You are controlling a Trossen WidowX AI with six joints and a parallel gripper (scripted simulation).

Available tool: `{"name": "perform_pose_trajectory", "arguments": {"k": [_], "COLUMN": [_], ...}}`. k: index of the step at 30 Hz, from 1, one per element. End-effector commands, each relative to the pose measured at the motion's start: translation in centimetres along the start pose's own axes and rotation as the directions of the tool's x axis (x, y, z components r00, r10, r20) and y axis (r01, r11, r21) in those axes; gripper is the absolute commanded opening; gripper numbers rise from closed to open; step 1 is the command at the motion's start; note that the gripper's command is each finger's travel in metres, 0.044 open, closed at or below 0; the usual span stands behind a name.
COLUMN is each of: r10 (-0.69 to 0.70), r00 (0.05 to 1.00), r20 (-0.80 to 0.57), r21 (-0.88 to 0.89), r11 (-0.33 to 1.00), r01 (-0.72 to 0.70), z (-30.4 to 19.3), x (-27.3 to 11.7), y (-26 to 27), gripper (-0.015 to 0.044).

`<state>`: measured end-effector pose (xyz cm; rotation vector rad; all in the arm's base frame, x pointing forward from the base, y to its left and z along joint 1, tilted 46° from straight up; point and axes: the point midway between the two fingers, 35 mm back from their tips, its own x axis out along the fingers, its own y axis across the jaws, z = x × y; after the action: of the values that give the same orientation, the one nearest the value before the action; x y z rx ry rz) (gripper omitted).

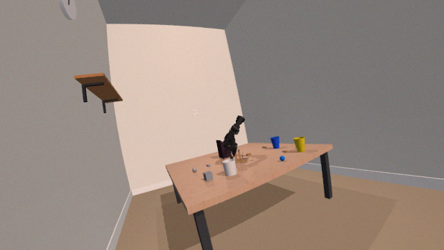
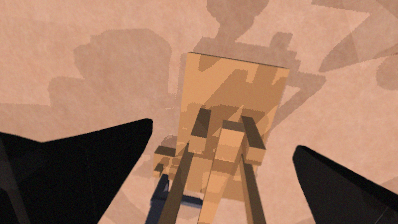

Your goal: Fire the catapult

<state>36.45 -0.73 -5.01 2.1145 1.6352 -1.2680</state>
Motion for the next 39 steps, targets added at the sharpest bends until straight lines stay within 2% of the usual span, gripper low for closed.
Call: {"name": "perform_pose_trajectory", "arguments": {"k": [1,22,33,39], "r10": [-0.012,-0.013,-0.006,-0.006], "r00": [1.0,1.0,1.0,1.0], "r20": [-0.002,-0.004,-0.001,-0.001], "r21": [0.011,0.011,0.002,0.002], "r11": [1.0,1.0,1.0,1.0], "r01": [0.012,0.013,0.006,0.006], "z": [0.1,0.1,0.1,0.1], "x": [1.1,3.5,3.1,3.1], "y": [-0.2,-0.4,-0.2,-0.2], "gripper": [0.044,0.044,0.0151,0.0111]}}
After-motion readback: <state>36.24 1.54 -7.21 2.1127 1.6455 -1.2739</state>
